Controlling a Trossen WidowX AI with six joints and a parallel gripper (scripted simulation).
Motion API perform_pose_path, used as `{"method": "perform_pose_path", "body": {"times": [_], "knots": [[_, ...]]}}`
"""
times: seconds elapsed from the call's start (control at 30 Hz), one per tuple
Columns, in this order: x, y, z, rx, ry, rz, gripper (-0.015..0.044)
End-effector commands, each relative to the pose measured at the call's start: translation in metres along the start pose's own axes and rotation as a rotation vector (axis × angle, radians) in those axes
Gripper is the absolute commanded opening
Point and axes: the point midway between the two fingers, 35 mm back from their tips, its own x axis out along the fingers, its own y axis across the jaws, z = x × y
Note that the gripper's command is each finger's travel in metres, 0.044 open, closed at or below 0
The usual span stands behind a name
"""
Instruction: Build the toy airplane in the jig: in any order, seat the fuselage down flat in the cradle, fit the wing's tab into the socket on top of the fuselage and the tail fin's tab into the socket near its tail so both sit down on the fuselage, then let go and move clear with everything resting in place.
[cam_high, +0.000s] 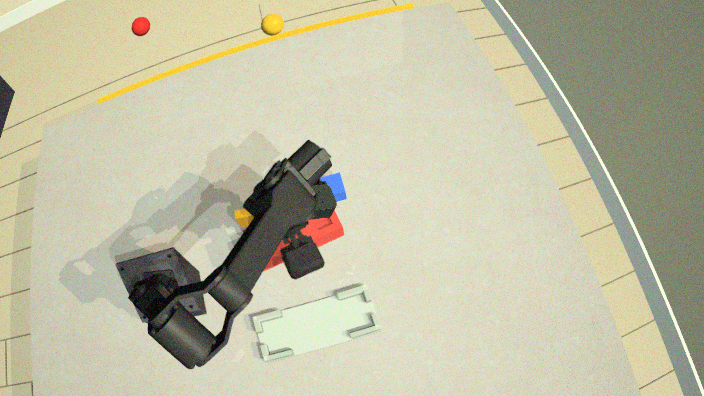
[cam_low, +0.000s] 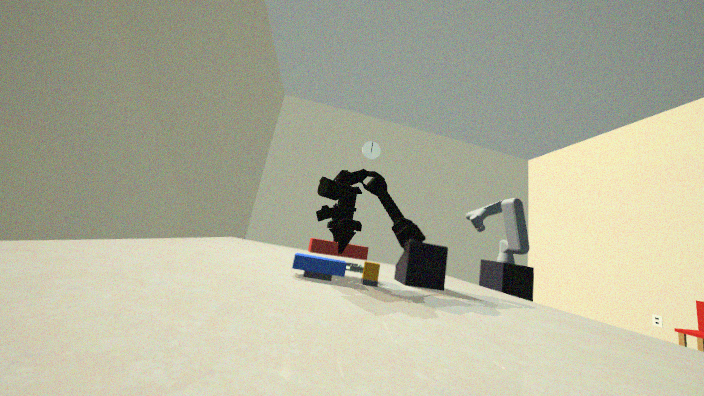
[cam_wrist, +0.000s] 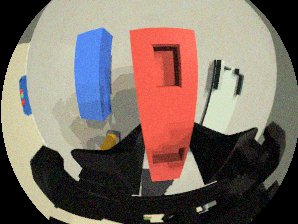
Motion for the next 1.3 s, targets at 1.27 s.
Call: {"method": "perform_pose_path", "body": {"times": [1.27], "knots": [[-0.055,-0.046,-0.001,0.048,-0.011,0.02,0.0]]}}
